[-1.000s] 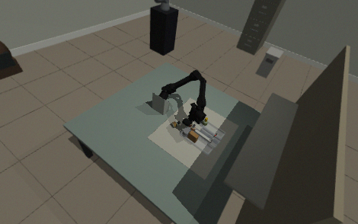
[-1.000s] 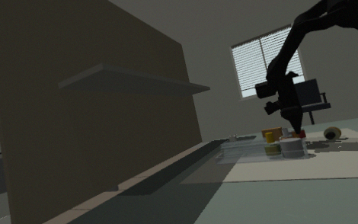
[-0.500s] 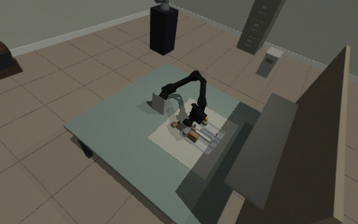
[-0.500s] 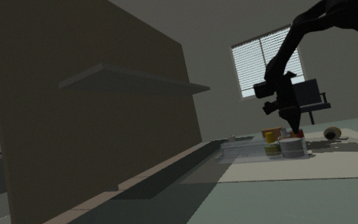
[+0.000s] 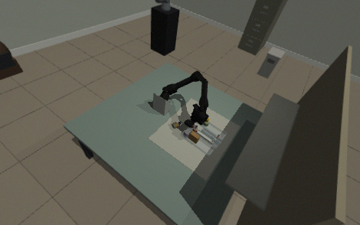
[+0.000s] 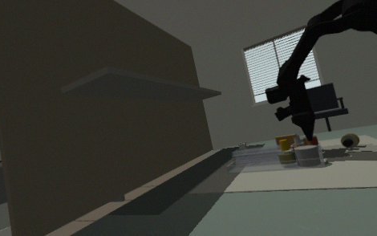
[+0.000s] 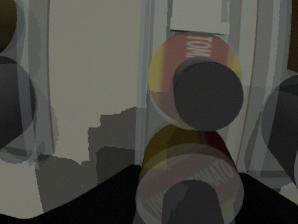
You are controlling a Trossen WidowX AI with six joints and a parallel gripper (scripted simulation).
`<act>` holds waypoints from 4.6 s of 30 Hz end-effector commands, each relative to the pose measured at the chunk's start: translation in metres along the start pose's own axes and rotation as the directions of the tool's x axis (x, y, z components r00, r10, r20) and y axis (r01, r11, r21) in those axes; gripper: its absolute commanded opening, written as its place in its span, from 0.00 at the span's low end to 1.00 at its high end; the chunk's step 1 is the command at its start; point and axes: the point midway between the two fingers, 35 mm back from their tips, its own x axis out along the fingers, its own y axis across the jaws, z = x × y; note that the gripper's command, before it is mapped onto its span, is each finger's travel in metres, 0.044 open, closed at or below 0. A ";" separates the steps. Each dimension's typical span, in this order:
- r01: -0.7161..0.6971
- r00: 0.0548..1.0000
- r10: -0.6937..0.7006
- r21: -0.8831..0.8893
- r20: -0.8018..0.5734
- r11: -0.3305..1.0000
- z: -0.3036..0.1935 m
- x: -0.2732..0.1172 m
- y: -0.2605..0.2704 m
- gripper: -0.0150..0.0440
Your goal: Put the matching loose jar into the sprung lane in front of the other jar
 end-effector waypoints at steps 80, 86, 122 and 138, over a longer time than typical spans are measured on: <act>-0.005 1.000 0.006 -0.014 0.020 1.000 0.010 0.008 0.002 0.25; -0.005 1.000 0.006 -0.014 0.020 1.000 0.010 0.010 0.002 0.25; -0.006 1.000 0.006 -0.014 0.020 1.000 0.008 0.021 0.002 0.25; -0.006 1.000 0.007 -0.014 0.020 1.000 0.006 0.025 0.002 0.25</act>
